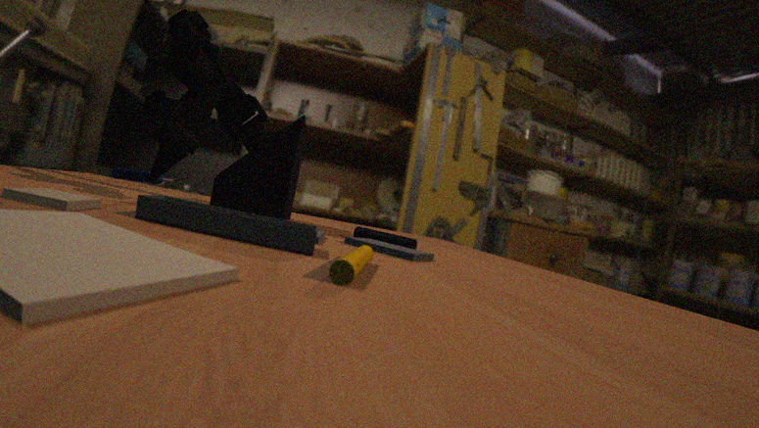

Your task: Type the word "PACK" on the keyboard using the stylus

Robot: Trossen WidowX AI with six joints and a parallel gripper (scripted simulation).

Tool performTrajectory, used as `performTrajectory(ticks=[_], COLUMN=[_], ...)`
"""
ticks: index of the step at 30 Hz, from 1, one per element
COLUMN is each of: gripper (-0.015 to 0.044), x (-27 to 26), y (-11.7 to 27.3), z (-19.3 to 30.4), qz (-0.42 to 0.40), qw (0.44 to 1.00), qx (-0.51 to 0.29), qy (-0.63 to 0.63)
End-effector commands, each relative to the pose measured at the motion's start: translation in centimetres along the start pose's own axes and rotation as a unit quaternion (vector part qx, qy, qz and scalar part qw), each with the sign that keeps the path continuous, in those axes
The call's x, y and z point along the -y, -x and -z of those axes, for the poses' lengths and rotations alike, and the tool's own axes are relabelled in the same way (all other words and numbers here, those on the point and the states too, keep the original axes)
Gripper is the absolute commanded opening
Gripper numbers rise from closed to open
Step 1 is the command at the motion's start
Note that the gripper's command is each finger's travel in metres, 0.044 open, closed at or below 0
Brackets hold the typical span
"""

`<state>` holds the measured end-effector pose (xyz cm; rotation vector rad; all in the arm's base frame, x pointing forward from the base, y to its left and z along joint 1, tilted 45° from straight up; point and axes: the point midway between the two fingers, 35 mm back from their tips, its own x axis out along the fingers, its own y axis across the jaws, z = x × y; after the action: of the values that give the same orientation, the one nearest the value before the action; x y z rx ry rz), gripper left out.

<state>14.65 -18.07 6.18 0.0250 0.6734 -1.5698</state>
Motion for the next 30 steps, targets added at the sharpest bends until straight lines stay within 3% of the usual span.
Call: performTrajectory(ticks=[1,8,30], gripper=[0.0000,0.0000,0.0000], x=[-0.1,-0.4,-1.2], y=[0.4,1.2,-0.8], z=[-0.2,-0.6,0.5], qz=[0.005,0.001,0.001], qw=[0.998,0.985,0.985], qx=[0.031,0.077,0.070], qy=[-0.060,-0.152,-0.155])
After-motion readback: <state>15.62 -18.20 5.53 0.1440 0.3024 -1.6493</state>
